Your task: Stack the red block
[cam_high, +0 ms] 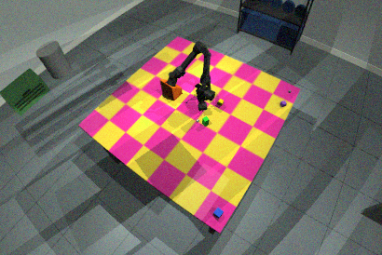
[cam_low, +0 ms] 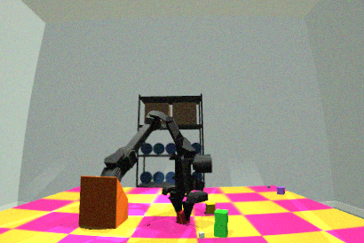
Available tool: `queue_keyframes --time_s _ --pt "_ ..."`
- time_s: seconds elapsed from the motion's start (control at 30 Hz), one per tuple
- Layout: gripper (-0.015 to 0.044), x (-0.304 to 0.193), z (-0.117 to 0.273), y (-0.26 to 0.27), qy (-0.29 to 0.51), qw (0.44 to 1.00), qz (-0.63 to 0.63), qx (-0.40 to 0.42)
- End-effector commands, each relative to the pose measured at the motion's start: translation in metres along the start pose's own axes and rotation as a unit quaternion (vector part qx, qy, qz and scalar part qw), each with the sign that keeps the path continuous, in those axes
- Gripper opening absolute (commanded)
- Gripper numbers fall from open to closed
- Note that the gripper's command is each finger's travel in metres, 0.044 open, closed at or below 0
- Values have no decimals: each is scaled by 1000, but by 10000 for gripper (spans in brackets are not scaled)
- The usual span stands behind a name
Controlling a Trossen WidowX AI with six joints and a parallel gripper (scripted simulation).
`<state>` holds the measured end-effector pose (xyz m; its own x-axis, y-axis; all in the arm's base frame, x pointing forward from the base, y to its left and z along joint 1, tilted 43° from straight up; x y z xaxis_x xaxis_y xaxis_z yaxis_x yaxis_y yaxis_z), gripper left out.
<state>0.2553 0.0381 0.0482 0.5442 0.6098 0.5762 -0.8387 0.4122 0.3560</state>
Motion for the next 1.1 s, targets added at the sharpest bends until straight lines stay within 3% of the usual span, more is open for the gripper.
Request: queue_keyframes --time_s 0.0,0.13,0.27,1.07 --pt "131 -1 0 1 -1 1000 -3 3" --pt "105 -1 0 1 -1 1000 -3 3" --pt "0 0 7 0 -1 1000 -3 3" --pt "0 0 116 -2 1 1000 -3 2"
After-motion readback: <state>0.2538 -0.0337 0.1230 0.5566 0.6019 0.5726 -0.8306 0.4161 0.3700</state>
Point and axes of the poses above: the point midway between the two fingers, 35 mm back from their tips, its own z axis back along the fingers, its own y axis across the jaws, x = y × z, the point moved 9 cm from there along z, back along the fingers, and after that the axes turned 9 degrees about z, right-handed, at the moved point
